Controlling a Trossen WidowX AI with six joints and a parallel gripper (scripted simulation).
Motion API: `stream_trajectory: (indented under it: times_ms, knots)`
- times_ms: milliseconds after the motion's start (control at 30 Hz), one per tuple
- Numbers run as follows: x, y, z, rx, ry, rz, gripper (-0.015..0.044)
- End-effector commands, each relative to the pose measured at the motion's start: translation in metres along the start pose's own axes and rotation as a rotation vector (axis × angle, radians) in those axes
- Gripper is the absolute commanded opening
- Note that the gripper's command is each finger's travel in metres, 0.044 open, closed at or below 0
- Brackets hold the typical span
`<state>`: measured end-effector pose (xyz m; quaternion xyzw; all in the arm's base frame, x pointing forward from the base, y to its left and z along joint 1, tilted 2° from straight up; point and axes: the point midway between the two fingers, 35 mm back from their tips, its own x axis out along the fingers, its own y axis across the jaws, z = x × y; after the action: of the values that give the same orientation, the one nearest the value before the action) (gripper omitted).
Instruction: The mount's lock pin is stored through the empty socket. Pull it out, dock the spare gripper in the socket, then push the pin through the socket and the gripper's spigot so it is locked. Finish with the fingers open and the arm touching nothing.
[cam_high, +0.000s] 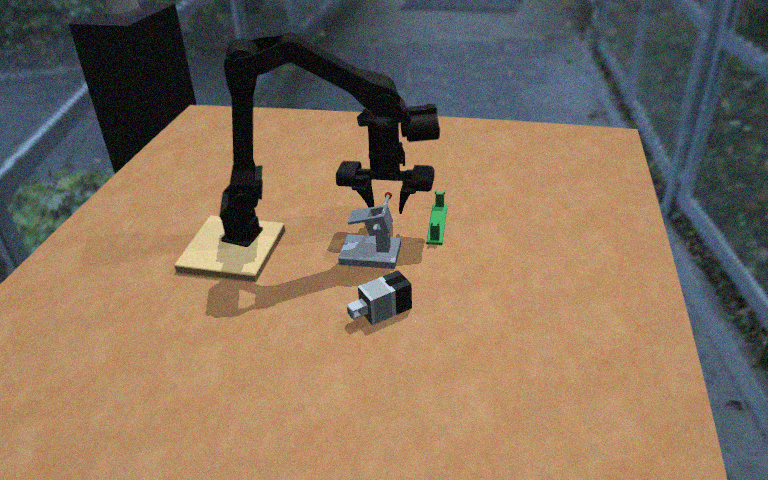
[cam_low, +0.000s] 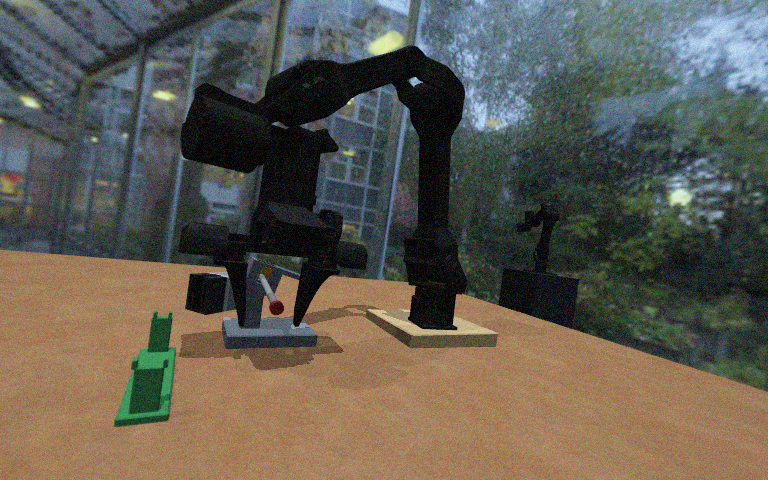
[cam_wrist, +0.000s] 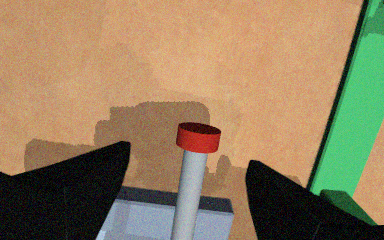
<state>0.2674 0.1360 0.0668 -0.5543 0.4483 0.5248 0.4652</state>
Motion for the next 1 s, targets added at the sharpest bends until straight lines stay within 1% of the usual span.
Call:
stream_trajectory:
  times_ms: [0, 233, 300, 533, 833, 967]
  knots:
    - [0.0010, 0.0002, 0.0002, -0.004, -0.002, 0.001, 0.0195]
    - [0.0010, 0.0002, 0.0002, -0.004, -0.002, 0.001, 0.0011]
    - [0.0010, 0.0002, 0.0002, -0.004, -0.002, 0.001, 0.0000]
    - [0.0008, 0.0002, 0.0003, -0.005, -0.005, 0.001, 0.0000]
    - [-0.0060, 0.0000, 0.0059, -0.009, -0.102, 0.003, 0.0000]
    - [-0.0067, -0.0001, 0.0081, -0.010, -0.114, 0.005, 0.0000]
